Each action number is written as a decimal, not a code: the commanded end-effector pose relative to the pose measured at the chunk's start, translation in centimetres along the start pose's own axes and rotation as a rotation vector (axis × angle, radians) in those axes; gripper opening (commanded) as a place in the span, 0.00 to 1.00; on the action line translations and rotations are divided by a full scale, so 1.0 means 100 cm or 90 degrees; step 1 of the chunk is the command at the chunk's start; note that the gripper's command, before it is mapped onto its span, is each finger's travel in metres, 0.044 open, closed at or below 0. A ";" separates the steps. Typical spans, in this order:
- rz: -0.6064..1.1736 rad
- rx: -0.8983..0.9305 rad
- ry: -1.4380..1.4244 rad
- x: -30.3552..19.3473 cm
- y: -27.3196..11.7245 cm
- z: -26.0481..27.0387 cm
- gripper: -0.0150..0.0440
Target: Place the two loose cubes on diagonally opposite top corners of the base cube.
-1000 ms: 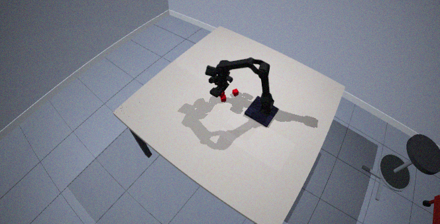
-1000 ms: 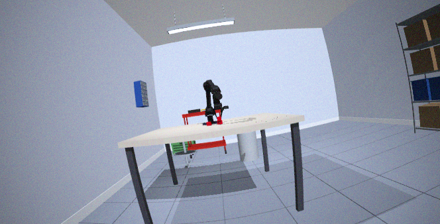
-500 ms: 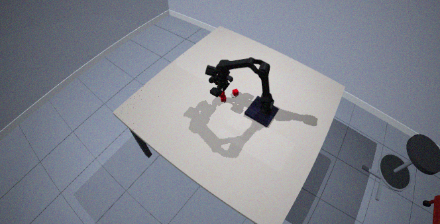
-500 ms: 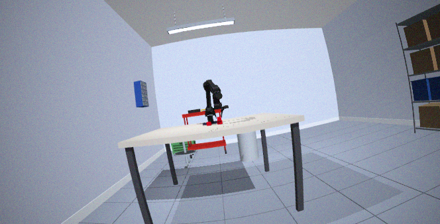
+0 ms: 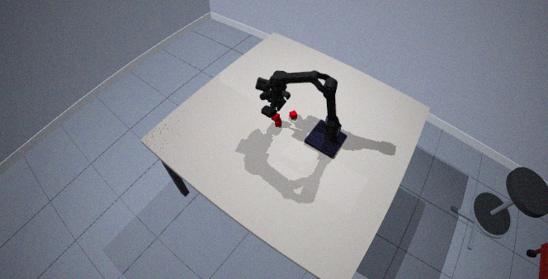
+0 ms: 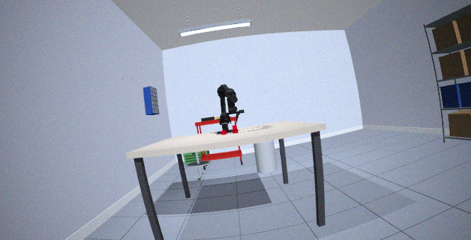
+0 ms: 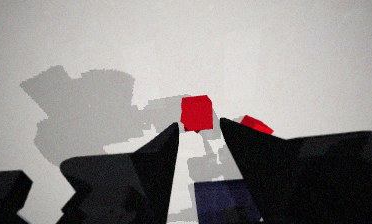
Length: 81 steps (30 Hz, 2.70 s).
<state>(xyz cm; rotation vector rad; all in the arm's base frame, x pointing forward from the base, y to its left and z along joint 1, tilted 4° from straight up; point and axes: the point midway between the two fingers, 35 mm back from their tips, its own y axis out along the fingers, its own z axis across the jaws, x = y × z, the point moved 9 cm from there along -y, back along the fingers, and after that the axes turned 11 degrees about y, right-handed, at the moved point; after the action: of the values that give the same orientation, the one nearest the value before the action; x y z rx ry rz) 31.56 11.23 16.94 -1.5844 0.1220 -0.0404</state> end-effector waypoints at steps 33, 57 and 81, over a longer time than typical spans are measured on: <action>0.002 -0.002 -0.677 -0.038 -0.045 -0.103 0.70; 0.002 -0.002 -0.677 -0.038 0.038 -0.104 0.70; 0.002 -0.002 -0.677 -0.039 0.064 -0.104 0.43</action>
<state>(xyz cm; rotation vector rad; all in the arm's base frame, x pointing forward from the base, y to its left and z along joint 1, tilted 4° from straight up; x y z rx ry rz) 26.33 1.25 11.02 -1.4244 -0.6986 0.7866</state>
